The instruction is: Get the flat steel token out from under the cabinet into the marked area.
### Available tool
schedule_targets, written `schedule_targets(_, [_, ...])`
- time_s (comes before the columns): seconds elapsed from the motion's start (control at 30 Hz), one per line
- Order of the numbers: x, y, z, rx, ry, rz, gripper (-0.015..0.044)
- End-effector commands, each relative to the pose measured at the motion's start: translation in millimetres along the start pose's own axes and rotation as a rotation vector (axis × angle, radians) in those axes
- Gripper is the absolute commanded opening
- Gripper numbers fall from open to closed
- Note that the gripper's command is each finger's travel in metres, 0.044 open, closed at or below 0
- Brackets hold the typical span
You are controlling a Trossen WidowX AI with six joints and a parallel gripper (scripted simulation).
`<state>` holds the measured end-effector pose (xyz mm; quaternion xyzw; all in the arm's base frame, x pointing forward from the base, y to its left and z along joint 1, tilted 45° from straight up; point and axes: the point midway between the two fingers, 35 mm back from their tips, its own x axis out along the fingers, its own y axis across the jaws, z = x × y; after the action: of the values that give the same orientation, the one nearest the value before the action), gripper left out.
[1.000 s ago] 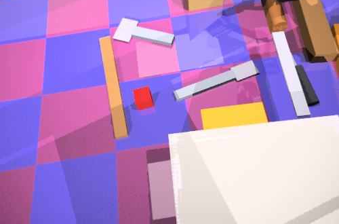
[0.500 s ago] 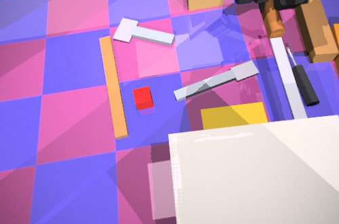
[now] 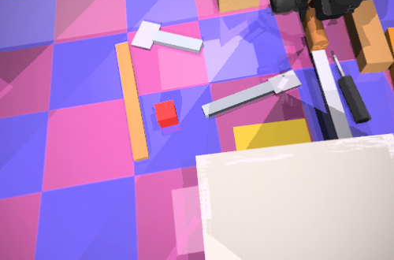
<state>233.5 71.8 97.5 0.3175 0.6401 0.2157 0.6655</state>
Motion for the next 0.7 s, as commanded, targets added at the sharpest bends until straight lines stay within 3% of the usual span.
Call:
schedule_targets(0.0, [4,1,2,0.002,-0.012,0.006,0.0])
schedule_targets(0.67, [34,1,2,0.002,-0.012,0.008,0.0])
